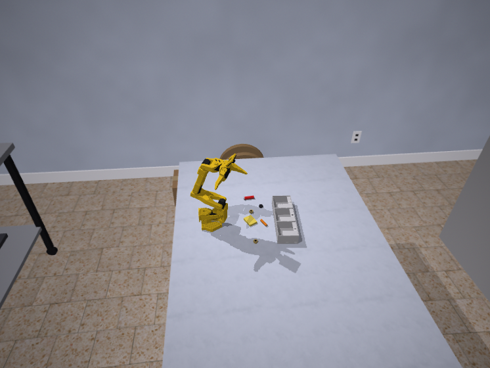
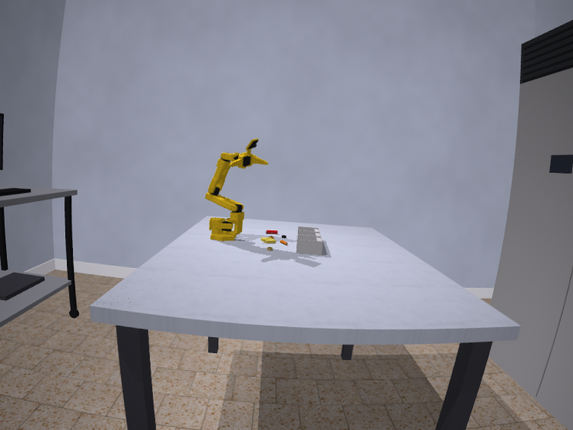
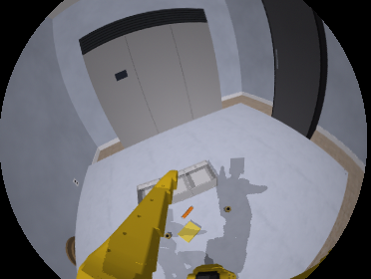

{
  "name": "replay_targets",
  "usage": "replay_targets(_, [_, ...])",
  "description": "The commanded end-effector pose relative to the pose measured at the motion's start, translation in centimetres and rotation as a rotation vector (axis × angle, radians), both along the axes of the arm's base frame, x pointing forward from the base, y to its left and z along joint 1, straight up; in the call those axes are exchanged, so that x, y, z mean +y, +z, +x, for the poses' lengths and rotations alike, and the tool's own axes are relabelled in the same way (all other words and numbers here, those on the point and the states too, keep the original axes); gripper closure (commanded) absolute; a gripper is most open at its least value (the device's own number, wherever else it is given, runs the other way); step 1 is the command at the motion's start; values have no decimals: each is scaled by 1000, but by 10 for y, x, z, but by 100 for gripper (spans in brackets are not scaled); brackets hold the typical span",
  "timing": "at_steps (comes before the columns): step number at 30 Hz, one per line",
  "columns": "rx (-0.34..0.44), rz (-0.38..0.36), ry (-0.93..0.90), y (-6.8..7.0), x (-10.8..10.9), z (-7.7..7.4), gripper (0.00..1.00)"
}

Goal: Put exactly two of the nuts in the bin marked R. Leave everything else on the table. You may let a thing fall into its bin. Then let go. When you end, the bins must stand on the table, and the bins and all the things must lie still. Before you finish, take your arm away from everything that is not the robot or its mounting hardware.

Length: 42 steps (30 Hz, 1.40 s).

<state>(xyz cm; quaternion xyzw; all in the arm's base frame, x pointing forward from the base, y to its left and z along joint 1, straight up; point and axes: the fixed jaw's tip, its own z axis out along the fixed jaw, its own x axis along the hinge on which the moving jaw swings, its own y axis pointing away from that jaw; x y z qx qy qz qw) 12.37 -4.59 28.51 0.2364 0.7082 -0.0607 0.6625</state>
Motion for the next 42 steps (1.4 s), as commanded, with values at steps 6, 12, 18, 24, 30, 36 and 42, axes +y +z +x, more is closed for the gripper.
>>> replay_targets(6, [-1,1,0,0,0,0,0])
replay_targets(12, [-1,1,0,0,0,0,0])
replay_targets(18, [14,-3,2,-2,-1,2,0])
replay_targets(24, [103,-24,13,-14,-5,12,0])
replay_targets(30, [192,-45,25,-26,-10,23,0])
replay_targets(36, [230,-45,30,-33,-10,24,0])
replay_targets(42, [309,-69,49,-45,-14,31,0])
